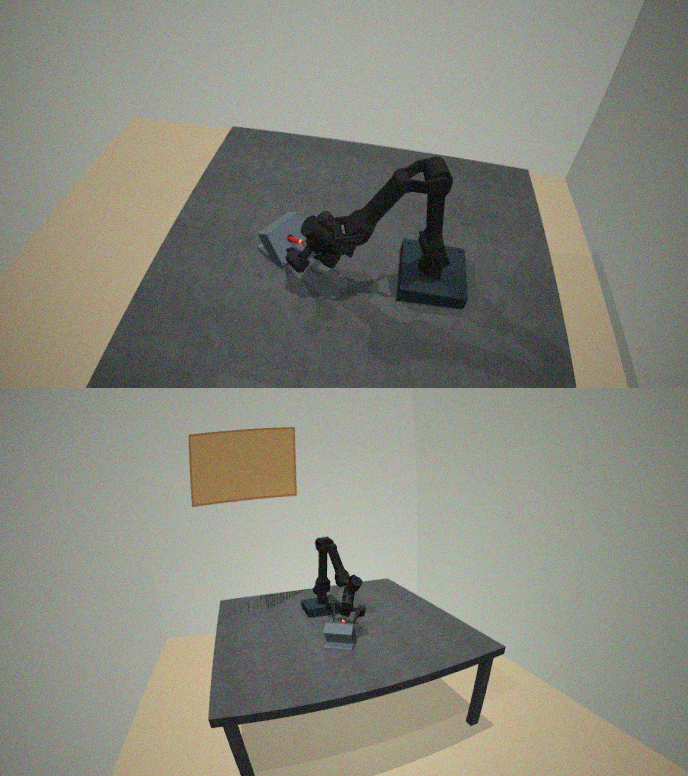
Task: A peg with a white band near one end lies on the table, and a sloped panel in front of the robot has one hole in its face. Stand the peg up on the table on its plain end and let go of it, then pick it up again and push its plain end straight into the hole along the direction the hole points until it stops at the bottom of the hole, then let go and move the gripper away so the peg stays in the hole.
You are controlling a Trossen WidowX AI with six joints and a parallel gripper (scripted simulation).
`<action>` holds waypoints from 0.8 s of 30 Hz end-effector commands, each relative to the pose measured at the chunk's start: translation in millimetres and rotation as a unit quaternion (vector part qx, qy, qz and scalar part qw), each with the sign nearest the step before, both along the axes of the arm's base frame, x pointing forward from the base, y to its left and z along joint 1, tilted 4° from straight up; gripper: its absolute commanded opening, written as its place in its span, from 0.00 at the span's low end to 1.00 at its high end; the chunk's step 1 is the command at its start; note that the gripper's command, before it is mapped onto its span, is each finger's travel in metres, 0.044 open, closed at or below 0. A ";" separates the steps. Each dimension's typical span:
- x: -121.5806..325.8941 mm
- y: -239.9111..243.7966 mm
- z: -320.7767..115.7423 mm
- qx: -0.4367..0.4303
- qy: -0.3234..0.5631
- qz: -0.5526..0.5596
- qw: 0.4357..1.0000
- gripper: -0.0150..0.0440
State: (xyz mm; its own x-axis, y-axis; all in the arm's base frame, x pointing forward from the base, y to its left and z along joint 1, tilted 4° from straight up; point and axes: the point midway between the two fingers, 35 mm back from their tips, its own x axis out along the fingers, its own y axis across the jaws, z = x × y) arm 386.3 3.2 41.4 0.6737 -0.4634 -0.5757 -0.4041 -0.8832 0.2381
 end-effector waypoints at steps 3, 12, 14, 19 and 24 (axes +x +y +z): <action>-6.1 5.0 5.7 0.001 0.000 -0.002 1.000 1.00; -14.1 12.5 13.4 0.002 0.001 -0.002 1.000 1.00; -15.9 14.1 15.1 0.002 0.001 -0.001 1.000 1.00; -20.7 18.3 19.5 0.002 0.002 -0.001 1.000 1.00; -25.5 22.5 23.9 0.002 0.002 -0.001 1.000 1.00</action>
State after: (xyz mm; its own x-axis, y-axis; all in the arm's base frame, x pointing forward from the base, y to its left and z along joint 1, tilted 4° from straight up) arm 364.7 23.2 61.9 0.6716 -0.4599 -0.5808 -0.3994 -0.8851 0.2390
